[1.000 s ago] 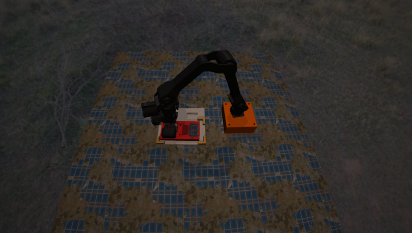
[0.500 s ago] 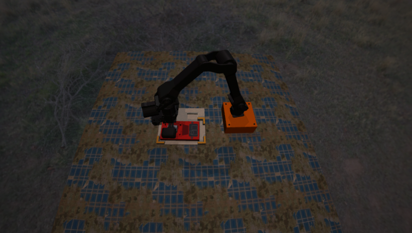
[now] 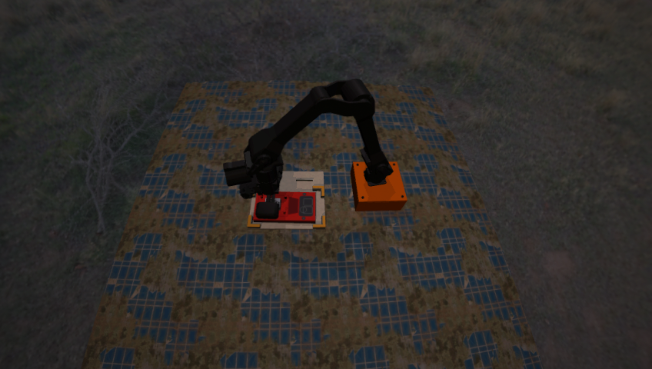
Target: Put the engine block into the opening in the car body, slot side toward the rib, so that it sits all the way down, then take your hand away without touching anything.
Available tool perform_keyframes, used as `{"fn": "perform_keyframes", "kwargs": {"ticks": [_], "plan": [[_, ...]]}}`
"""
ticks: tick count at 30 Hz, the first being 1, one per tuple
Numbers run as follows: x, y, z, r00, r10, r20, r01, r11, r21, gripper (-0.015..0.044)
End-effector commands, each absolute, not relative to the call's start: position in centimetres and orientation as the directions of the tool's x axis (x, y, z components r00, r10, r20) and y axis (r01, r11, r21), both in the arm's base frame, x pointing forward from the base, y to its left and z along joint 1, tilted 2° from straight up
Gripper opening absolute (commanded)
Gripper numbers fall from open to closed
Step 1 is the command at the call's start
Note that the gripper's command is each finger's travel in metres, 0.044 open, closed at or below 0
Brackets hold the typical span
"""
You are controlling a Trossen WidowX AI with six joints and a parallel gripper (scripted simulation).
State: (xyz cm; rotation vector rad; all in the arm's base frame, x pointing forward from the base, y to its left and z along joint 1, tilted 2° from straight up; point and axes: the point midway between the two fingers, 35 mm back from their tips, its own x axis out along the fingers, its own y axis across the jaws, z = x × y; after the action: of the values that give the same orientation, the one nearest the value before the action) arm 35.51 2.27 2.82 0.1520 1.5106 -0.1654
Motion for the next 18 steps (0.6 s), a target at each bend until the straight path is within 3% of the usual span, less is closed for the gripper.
{"fn": "perform_keyframes", "kwargs": {"ticks": [1, 6, 18], "plan": [[35.68, 2.19, 3.92, 0.054, -0.018, -0.998, 0.197, 0.980, -0.007, 0.0440], [35.68, 2.19, 3.92, 0.054, -0.018, -0.998, 0.197, 0.980, -0.007, 0.0440], [35.68, 2.19, 3.92, 0.054, -0.018, -0.998, 0.197, 0.980, -0.007, 0.0125]]}}
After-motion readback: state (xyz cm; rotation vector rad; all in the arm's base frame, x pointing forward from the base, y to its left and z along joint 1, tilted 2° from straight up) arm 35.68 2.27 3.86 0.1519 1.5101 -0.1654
